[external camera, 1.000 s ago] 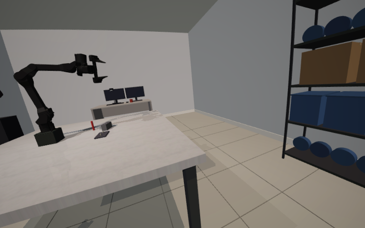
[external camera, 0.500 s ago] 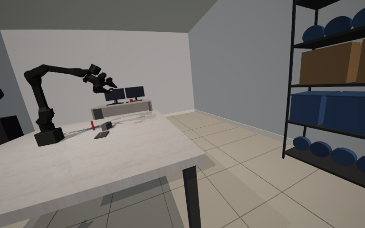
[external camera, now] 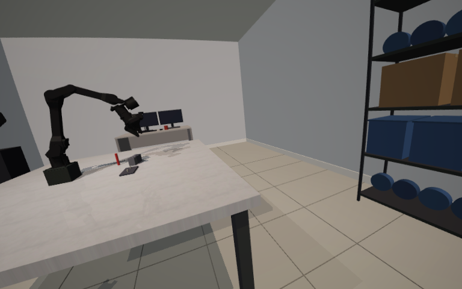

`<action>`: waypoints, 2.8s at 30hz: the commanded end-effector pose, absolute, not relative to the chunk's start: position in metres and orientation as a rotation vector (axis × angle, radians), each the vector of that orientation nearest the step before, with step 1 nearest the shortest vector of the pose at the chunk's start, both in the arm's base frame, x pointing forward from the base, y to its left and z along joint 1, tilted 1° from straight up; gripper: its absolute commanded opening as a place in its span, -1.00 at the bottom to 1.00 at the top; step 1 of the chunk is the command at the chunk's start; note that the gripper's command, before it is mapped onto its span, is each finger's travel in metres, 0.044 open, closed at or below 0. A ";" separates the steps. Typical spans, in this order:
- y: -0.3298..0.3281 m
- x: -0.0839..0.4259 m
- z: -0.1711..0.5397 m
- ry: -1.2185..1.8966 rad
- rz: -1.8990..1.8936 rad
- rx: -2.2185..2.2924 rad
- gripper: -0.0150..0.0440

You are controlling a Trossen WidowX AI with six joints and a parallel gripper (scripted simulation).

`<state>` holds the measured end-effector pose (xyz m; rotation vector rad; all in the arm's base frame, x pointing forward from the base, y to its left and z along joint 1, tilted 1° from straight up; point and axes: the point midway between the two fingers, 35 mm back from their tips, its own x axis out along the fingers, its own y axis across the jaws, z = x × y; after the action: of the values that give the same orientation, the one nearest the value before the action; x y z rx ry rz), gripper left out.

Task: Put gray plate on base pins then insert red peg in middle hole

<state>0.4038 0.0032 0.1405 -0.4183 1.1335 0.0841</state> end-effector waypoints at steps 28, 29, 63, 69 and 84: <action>0.041 0.356 0.023 1.346 0.904 -0.936 1.00; 0.041 0.356 0.023 1.346 0.904 -0.936 1.00; 0.041 0.357 -0.022 1.346 0.904 -0.936 1.00; 0.040 0.356 -0.032 1.346 0.904 -0.936 1.00; 0.040 0.356 -0.034 1.346 0.904 -0.936 0.11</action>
<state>0.3581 0.0401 -0.0311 -0.9382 1.3423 0.8946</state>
